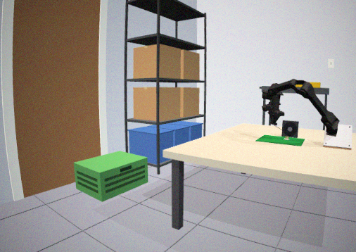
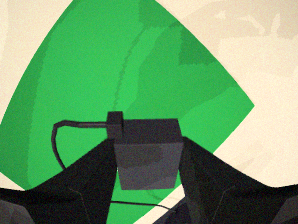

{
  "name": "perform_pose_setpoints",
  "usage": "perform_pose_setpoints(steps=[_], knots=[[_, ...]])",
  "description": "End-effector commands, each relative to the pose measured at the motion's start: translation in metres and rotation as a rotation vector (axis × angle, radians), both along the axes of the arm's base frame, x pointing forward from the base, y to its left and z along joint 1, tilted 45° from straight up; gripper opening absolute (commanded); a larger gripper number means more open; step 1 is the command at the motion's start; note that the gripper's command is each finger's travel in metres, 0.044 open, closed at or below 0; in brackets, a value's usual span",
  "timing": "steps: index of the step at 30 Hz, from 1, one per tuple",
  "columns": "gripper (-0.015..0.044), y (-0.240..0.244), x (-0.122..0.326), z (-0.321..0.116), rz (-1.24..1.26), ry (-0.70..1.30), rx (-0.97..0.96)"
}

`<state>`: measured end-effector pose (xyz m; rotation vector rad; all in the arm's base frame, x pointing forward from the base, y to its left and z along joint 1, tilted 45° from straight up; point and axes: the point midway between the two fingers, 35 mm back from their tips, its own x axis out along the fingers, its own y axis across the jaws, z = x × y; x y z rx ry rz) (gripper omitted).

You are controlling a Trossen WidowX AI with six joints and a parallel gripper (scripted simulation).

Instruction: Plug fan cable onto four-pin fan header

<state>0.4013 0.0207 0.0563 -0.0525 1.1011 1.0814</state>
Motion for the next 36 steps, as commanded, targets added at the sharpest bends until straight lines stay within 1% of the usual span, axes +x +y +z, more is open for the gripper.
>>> perform_pose_setpoints(steps=[1,36], knots=[[0.0,-0.007,0.005,-0.006,-0.098,0.099,0.001],[0.0,-0.051,0.032,-0.07,-0.935,0.969,-0.006]])
